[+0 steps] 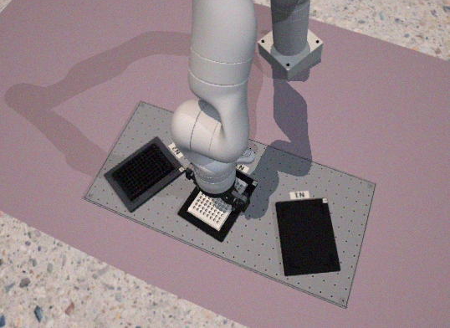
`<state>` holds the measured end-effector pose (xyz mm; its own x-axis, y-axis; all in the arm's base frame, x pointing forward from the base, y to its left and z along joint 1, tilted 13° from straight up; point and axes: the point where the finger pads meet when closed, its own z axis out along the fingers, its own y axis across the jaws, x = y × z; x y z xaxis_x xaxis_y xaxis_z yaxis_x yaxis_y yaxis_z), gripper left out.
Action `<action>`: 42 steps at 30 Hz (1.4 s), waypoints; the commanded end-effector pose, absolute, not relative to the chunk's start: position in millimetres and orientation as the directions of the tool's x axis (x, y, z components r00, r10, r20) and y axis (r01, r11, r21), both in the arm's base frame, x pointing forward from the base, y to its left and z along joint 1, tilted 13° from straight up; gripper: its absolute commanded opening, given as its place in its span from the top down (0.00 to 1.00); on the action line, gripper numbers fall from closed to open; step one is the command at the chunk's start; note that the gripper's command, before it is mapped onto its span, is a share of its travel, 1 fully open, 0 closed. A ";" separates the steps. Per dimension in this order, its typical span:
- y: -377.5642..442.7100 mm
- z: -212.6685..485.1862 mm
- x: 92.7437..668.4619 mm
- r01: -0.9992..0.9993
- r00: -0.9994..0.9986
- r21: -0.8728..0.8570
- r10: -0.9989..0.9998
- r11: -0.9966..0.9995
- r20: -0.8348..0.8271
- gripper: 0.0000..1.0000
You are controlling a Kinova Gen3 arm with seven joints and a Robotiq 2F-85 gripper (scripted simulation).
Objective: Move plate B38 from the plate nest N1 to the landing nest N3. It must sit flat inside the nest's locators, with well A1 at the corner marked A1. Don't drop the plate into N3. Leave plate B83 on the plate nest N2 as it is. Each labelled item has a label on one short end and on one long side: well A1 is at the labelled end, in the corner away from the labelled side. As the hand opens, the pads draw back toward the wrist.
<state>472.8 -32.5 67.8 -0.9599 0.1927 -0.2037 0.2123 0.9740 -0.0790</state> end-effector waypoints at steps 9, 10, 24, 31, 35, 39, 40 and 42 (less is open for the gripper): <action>-32.3 68.4 472.7 0.213 -0.960 -0.078 0.194 0.974 -0.204 0.00; -32.4 68.4 472.7 0.213 -0.960 -0.078 0.194 0.974 -0.204 0.00; -30.3 85.7 470.8 0.215 -0.959 -0.079 0.196 0.973 -0.203 0.00; -29.8 95.2 470.1 0.217 -0.959 -0.080 0.197 0.973 -0.204 0.00; -29.1 100.5 469.4 0.216 -0.959 -0.080 0.196 0.973 -0.205 0.00; -28.5 104.4 468.8 0.216 -0.959 -0.081 0.196 0.973 -0.205 0.00; -28.5 104.4 468.8 0.216 -0.959 -0.081 0.196 0.973 -0.205 0.00; -28.0 106.8 467.9 0.217 -0.959 -0.080 0.197 0.973 -0.204 0.00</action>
